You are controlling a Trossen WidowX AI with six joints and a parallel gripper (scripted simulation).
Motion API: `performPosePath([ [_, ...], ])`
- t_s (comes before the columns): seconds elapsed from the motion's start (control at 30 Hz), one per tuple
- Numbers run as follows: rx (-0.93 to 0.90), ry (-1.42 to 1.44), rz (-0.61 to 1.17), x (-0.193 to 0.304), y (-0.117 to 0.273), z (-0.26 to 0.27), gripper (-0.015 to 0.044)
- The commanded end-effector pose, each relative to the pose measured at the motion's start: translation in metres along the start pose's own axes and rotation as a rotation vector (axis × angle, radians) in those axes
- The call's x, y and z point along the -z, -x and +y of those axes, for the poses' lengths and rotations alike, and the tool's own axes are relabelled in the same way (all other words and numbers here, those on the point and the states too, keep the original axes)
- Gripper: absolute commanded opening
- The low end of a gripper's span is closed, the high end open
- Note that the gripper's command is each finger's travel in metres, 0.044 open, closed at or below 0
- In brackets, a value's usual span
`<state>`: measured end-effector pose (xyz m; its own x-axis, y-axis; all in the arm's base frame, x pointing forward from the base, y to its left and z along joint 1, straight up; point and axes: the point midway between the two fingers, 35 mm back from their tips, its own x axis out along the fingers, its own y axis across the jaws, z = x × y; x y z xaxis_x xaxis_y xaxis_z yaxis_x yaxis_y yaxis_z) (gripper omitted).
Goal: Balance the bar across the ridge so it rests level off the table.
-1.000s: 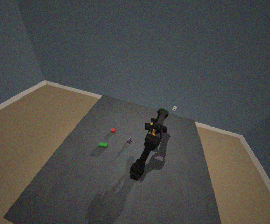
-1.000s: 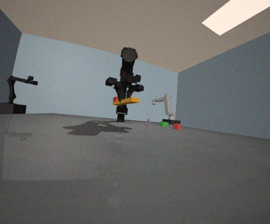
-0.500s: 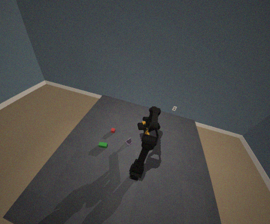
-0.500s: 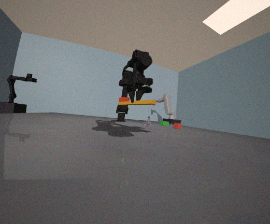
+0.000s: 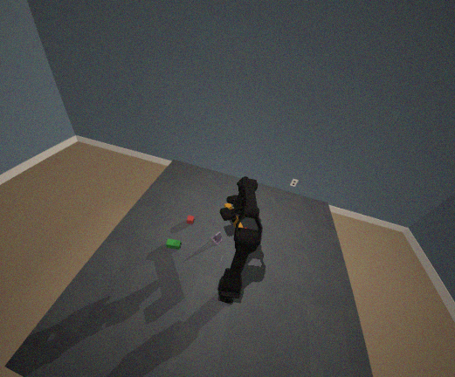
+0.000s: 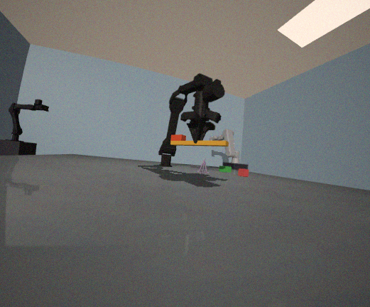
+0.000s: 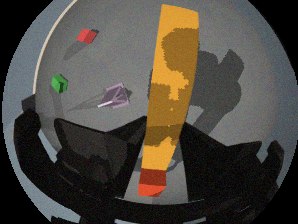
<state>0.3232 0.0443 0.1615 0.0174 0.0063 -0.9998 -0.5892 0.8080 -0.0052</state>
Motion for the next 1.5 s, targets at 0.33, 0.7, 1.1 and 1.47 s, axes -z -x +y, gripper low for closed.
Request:
performPosePath([
  [0.33, 0.004, 0.217, -0.007, -0.012, 0.002, 0.053, 0.0000],
  [0.7, 0.001, 0.366, -0.007, -0.015, 0.001, 0.095, 0.0000],
  [1.1, 0.000, 0.394, -0.008, -0.015, -0.007, 0.106, 0.0000],
  [1.47, 0.000, 0.395, -0.008, -0.015, -0.025, 0.107, 0.0000],
])
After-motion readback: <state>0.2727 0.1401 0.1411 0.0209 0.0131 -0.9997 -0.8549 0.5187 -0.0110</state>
